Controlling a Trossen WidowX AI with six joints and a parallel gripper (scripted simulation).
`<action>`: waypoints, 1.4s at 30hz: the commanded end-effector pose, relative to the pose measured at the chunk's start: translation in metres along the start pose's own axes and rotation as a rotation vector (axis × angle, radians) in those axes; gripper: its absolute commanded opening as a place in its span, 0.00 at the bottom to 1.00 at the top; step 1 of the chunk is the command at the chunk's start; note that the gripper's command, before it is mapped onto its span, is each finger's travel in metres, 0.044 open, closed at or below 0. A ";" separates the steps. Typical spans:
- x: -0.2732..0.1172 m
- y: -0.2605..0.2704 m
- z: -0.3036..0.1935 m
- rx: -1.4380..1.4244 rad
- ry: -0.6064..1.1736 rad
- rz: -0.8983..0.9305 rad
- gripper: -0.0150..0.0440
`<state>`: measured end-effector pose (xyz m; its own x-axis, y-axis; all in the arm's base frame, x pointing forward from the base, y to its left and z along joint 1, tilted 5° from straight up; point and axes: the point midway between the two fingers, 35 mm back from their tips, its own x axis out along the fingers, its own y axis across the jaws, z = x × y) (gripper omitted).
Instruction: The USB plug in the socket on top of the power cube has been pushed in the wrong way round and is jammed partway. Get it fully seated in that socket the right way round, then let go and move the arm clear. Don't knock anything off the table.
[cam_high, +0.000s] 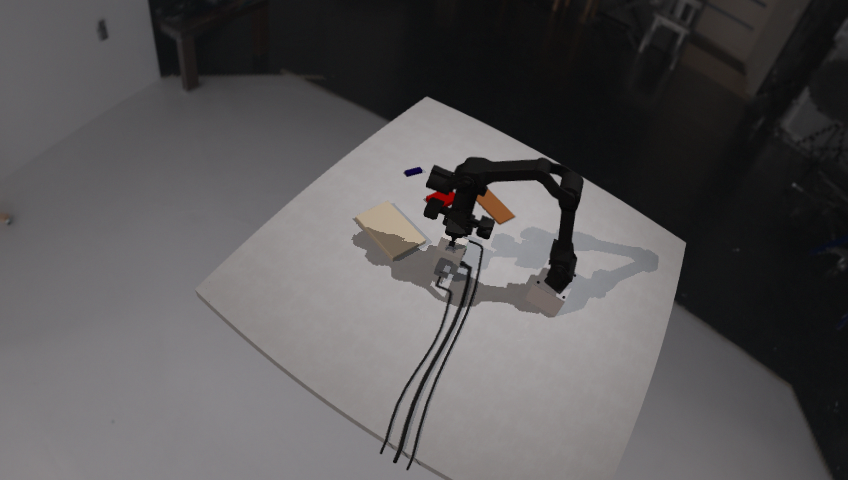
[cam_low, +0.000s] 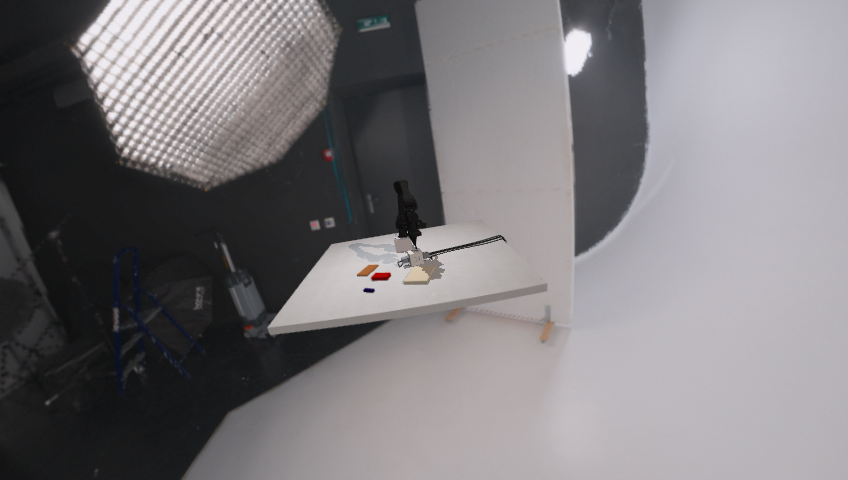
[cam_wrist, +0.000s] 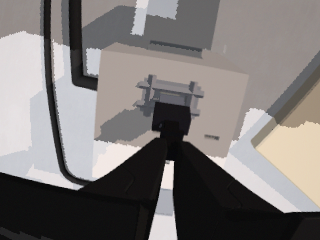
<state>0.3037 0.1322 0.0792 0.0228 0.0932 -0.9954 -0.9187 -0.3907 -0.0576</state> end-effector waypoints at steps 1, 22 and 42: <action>-0.005 -0.001 0.000 -0.003 0.000 -0.007 0.25; -0.019 -0.001 0.000 -0.003 0.000 -0.007 0.25; -0.020 -0.001 0.000 0.248 0.000 -0.002 0.25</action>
<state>0.3040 0.1306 0.0992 0.0263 0.0948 -0.9951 -0.9731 -0.2255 -0.0472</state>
